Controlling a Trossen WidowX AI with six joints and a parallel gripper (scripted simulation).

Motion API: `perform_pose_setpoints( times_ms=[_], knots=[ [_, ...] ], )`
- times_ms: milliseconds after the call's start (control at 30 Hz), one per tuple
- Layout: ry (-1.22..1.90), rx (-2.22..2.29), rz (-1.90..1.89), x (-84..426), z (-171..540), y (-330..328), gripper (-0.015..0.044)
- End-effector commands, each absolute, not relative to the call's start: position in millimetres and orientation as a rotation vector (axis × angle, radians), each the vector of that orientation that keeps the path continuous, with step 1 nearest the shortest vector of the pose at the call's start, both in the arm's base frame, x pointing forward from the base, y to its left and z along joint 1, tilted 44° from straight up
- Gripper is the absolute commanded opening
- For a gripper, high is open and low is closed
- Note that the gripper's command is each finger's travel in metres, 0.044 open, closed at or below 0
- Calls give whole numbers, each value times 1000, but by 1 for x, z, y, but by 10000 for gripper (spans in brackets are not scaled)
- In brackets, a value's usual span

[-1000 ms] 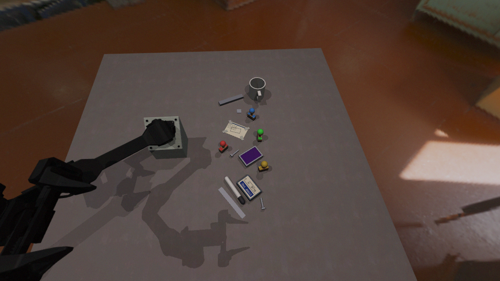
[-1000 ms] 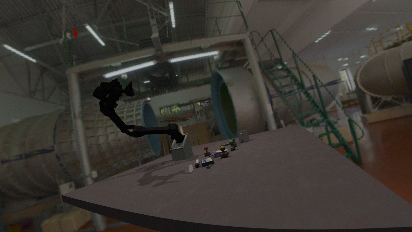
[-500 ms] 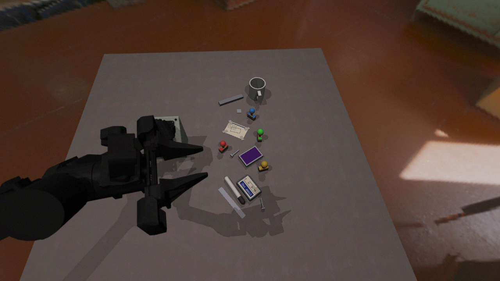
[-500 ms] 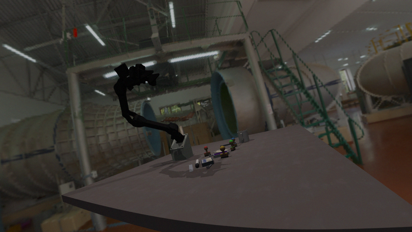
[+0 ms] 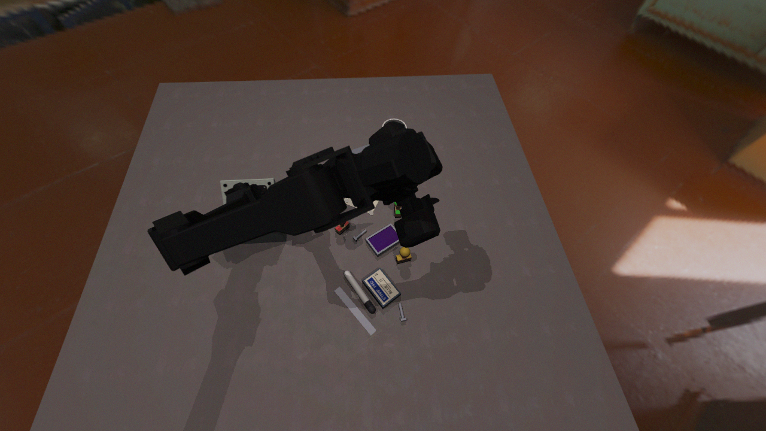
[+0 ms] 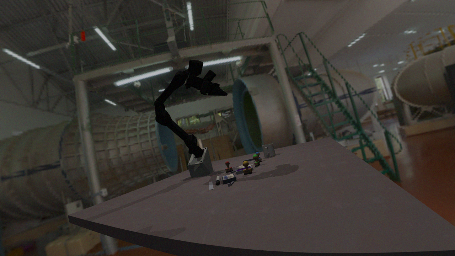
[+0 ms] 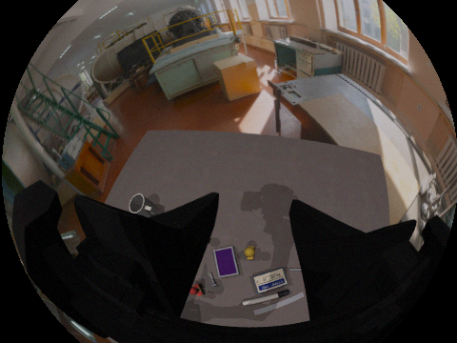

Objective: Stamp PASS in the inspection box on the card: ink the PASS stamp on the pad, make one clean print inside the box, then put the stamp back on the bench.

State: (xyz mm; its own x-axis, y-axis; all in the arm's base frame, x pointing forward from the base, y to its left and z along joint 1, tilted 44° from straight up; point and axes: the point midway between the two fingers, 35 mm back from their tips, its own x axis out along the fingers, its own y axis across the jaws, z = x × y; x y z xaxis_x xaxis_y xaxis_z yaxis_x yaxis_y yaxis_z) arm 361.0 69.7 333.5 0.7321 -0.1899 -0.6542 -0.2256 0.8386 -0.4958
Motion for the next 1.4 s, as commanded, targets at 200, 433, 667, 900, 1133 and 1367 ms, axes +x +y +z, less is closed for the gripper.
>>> perform_pose_setpoints(
  times_ms=[200,433,667,900,1133,1367],
  knots=[
    [1144,-547,-219,413,162,64,228],
    [1367,-573,-441,404,37,43,228],
    [1459,-610,-564,385,-21,25,228],
    [1459,-610,-564,385,-18,20,228],
    [1459,-610,-563,386,-25,13,228],
    [1459,-610,-563,387,-33,6,228]
  ],
)
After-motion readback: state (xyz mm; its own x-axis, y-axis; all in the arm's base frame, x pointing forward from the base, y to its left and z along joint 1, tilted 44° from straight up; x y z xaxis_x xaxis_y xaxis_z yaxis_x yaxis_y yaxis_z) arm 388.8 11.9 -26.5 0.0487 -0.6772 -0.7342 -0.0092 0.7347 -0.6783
